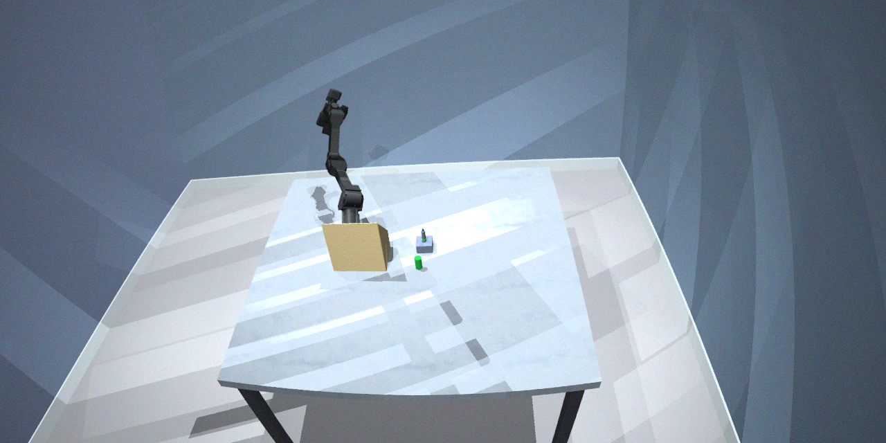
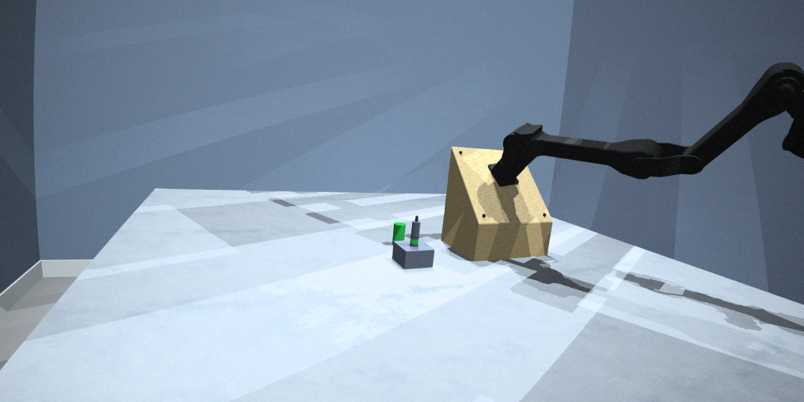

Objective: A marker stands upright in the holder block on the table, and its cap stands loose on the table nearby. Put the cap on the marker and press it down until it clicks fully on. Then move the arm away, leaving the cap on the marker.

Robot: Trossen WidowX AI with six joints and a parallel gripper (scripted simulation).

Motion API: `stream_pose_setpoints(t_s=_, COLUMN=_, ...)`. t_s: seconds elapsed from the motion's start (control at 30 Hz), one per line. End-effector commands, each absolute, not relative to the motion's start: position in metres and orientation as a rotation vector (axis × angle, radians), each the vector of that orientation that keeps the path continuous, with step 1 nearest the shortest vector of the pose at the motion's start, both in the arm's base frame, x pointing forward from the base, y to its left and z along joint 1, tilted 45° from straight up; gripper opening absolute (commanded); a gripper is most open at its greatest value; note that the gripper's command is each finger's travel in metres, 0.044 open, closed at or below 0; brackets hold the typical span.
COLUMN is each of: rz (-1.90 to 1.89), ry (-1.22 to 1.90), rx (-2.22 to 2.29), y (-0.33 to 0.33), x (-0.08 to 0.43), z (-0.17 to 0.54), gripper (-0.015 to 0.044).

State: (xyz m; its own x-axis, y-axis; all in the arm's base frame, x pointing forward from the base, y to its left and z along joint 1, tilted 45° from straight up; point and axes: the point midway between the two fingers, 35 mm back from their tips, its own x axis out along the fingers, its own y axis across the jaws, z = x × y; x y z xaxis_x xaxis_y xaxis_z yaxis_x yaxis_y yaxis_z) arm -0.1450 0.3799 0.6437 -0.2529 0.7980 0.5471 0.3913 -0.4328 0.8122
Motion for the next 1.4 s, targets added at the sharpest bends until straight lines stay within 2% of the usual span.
stream_pose_setpoints(t_s=0.0, rz=1.826, ry=1.423, rx=1.821, y=0.33, x=-0.13, z=0.681, gripper=0.0239)
stream_pose_setpoints(t_s=0.3, rz=1.994, ry=1.307, rx=2.124, y=0.225, x=-0.089, z=0.739, gripper=0.0239)
stream_pose_setpoints(t_s=0.67, rz=2.164, ry=1.101, rx=2.573, y=0.076, x=-0.011, z=0.773, gripper=0.0239)
stream_pose_setpoints(t_s=1.03, rz=2.244, ry=0.898, rx=3.081, y=-0.062, x=0.084, z=0.755, gripper=0.0239)
stream_pose_setpoints(t_s=1.2, rz=2.336, ry=0.984, rx=3.162, y=-0.089, x=0.102, z=0.744, gripper=0.0239)
stream_pose_setpoints(t_s=1.37, rz=2.331, ry=0.781, rx=3.435, y=-0.147, x=0.154, z=0.711, gripper=0.0239)
